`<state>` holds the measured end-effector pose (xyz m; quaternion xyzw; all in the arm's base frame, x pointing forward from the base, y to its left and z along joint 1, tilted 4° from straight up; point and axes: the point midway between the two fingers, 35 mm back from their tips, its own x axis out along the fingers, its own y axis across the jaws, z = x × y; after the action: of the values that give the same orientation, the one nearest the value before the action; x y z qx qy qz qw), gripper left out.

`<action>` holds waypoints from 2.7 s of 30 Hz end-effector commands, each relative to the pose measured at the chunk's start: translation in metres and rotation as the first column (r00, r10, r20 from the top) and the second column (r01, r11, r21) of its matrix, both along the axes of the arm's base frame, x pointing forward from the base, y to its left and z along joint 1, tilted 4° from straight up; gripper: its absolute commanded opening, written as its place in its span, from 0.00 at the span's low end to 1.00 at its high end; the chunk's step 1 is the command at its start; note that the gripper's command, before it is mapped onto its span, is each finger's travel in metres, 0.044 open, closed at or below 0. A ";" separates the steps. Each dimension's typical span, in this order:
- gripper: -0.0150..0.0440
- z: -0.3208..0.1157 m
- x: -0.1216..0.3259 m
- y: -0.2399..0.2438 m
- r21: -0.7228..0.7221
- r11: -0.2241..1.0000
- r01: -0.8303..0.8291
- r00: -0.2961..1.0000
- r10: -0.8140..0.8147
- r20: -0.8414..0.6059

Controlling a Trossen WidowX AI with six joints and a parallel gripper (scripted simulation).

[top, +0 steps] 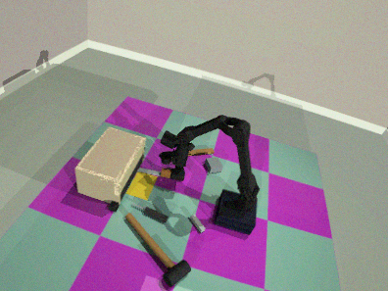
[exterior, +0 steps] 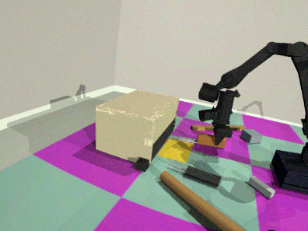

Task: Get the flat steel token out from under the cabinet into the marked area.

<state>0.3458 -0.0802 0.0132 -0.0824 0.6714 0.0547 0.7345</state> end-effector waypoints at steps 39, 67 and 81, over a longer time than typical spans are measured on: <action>0.25 0.005 0.044 0.008 -0.001 1.000 0.005 1.000 -0.005 0.005; 0.25 0.008 0.068 0.013 -0.001 1.000 0.005 1.000 -0.005 0.007; 0.25 0.006 0.066 0.030 0.001 1.000 0.005 1.000 -0.005 0.007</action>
<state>0.4128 -0.0579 0.0202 -0.0824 0.6697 0.0482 0.7365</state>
